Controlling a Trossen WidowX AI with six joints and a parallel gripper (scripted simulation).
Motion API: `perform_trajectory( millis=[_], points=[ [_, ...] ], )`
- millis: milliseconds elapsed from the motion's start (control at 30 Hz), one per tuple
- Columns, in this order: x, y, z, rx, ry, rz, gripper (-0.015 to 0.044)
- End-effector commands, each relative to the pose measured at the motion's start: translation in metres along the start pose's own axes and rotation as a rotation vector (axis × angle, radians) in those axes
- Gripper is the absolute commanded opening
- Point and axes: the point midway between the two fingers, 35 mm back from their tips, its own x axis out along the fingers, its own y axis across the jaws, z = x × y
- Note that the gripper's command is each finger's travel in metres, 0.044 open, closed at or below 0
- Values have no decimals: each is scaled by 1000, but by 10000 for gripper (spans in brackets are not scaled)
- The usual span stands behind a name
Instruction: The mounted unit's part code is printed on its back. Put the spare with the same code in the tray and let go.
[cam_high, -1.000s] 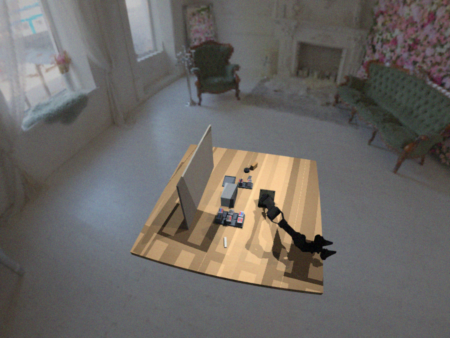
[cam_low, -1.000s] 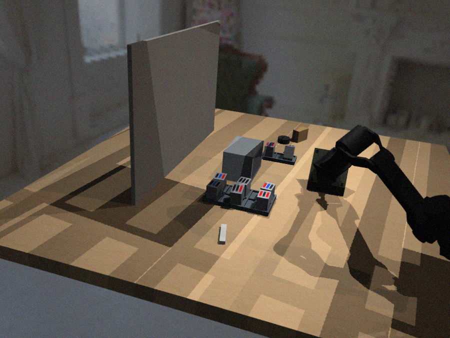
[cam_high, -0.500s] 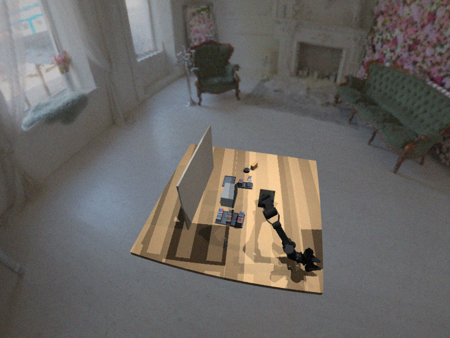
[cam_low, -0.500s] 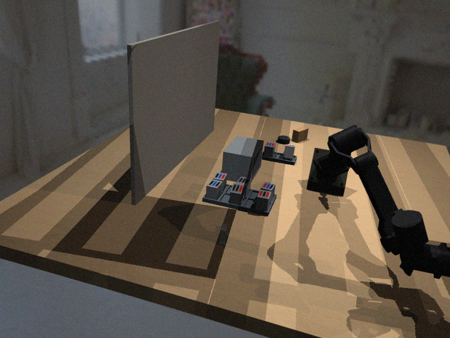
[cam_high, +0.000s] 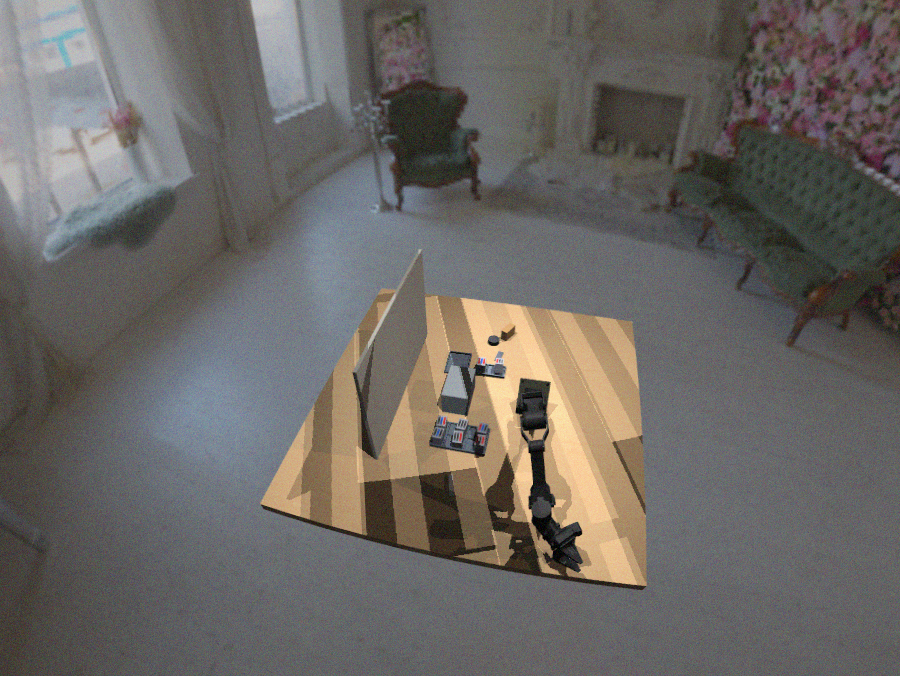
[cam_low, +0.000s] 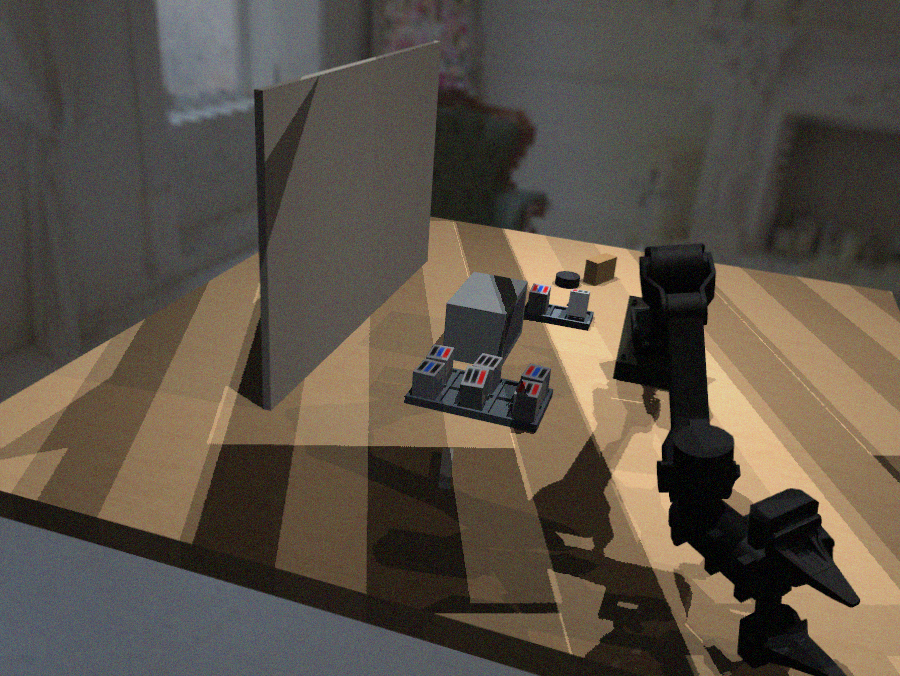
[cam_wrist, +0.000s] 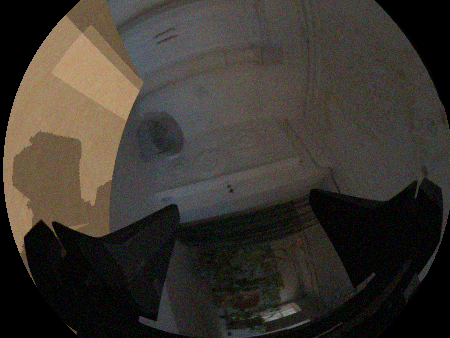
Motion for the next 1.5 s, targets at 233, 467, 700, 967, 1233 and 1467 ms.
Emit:
perform_trajectory(
  millis=[233,467,700,967,1233,1467],
  points=[
    [-66,-9,-121,-38,325,138,440],
    [-134,-12,-190,-68,564,247,440],
    [-199,-6,-237,-45,755,361,440],
    [-307,-6,-286,40,1046,505,440],
    [-422,-7,-303,284,1382,592,440],
    [-530,-7,-283,564,1695,615,440]
  ],
)
